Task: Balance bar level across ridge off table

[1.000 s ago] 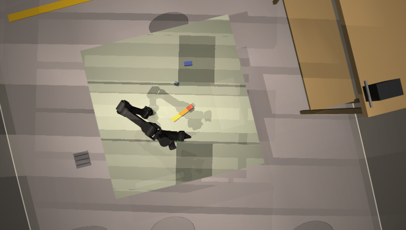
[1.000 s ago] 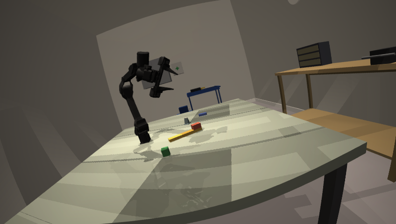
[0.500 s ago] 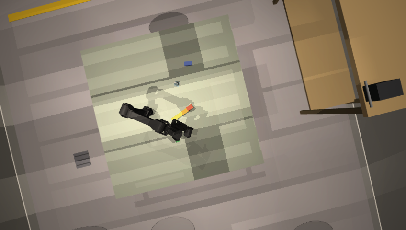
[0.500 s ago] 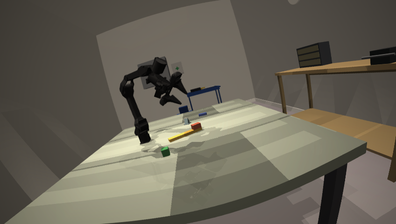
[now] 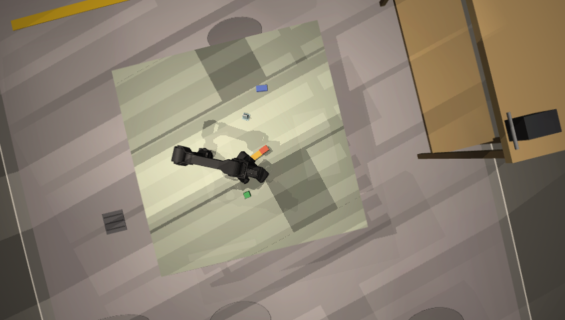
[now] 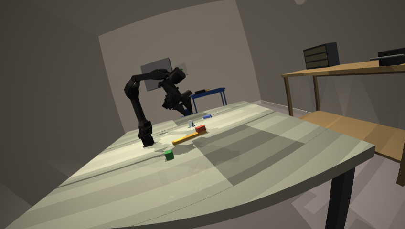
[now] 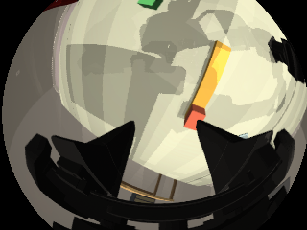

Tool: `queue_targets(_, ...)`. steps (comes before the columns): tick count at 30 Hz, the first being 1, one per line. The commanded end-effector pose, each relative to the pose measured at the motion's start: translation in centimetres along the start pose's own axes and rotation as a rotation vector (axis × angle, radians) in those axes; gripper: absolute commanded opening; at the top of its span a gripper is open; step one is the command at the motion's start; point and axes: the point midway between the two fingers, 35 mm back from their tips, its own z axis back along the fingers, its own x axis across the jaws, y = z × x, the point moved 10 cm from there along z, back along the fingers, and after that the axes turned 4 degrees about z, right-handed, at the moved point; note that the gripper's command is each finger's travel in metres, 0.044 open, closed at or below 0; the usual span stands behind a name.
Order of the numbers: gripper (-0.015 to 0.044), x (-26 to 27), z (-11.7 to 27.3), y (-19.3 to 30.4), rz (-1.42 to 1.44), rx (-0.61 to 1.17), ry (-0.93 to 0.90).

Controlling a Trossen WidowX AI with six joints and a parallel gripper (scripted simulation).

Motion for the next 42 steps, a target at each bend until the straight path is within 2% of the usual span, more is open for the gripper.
queue_targets(1,0.0315,-1.1,-1.1,0.8,-0.088,-0.066,0.083)
queue_targets(12,0.0315,-4.1,-3.1,2.6,-0.274,-0.269,0.233)
queue_targets(21,0.0315,-4.3,-3.8,2.6,-0.277,-0.273,0.235)
queue_targets(32,0.0315,-6.1,-9.9,1.0,-0.277,-0.273,0.235)
queue_targets(42,0.0315,-6.2,-10.5,0.9,-0.277,-0.273,0.235)
